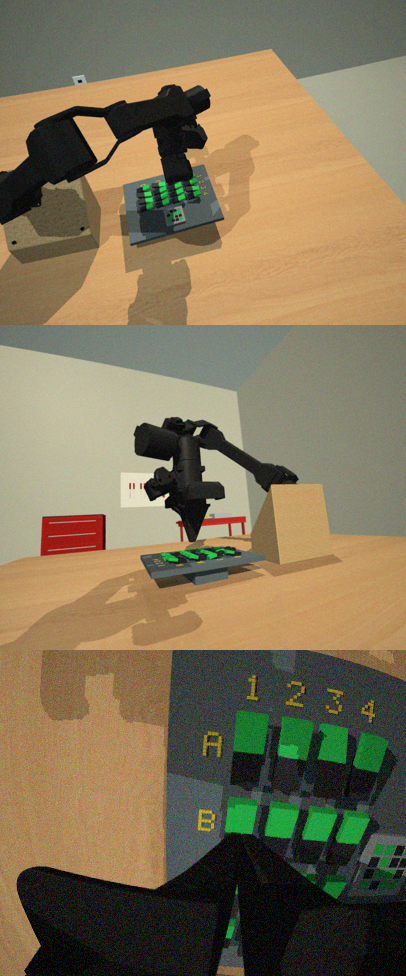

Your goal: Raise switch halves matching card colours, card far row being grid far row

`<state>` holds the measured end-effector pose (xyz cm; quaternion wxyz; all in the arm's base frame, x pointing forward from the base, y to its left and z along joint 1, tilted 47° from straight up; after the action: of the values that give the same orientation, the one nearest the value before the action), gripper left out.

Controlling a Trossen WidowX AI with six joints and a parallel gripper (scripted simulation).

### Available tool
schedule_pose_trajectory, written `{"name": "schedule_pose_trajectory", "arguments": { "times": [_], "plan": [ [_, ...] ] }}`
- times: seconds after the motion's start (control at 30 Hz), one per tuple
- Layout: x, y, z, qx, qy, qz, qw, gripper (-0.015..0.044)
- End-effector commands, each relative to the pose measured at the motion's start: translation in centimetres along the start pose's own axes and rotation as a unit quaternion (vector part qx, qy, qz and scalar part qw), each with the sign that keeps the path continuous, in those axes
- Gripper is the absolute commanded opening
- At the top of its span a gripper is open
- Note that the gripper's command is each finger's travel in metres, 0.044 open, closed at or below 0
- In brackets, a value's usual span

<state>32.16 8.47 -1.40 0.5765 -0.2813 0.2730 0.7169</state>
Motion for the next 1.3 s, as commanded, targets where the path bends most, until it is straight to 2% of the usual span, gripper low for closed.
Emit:
{"name": "schedule_pose_trajectory", "arguments": {
  "times": [0.0, 0.4, 1.27],
  "plan": [
    [0.0, 0.0, -0.8, -0.001, 0.002, 0.001, 1.000, 0.0000],
    [-0.1, -0.1, -2.2, -0.001, 0.003, 0.001, 1.000, 0.0000],
    [-0.1, -0.1, -2.3, -0.001, 0.003, 0.001, 1.000, 0.0000]
  ]
}}
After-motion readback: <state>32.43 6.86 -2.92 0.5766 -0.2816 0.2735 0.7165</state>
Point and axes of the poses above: the point midway between the two fingers, 35 mm back from their tips, its own z axis back along the fingers, its own x axis across the jaws, y = z × x, the point moved 6 cm from there along z, back along the fingers, and after that the axes turned 2 degrees about z, right-handed, at the moved point
